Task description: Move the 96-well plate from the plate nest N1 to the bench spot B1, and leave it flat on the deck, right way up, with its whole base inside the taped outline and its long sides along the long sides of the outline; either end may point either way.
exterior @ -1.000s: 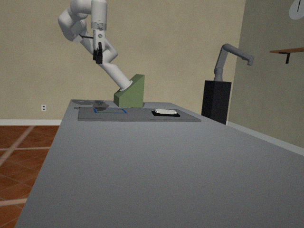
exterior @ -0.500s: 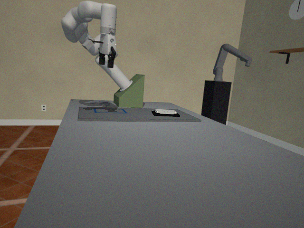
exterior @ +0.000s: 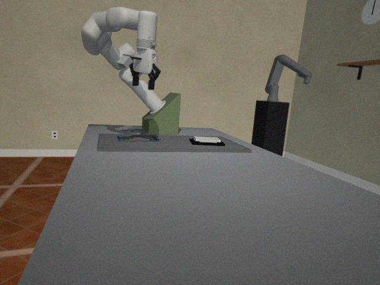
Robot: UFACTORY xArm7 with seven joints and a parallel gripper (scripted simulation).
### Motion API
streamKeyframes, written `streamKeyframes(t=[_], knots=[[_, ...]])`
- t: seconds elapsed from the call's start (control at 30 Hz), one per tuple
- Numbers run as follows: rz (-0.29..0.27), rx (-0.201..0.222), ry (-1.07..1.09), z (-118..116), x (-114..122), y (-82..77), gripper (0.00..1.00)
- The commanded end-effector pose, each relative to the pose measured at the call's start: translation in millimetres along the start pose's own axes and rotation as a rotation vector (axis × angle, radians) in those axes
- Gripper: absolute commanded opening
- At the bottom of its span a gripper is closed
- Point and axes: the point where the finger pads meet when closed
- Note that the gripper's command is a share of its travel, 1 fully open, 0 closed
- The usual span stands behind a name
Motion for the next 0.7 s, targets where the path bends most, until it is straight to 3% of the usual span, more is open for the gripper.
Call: streamKeyframes(t=[0.0,0.67], knots=[[0.010,-0.008,-0.094,-14.9,5.7,2.5,1.00],[0.038,-0.016,-0.446,-65.4,34.3,22.3,1.00]])
Point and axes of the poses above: the point where the finger pads meet when closed, its own y axis out along the fingers, its own z axis across the jaws, x = y × z, and after that the axes turned 15 degrees about -y, right-handed
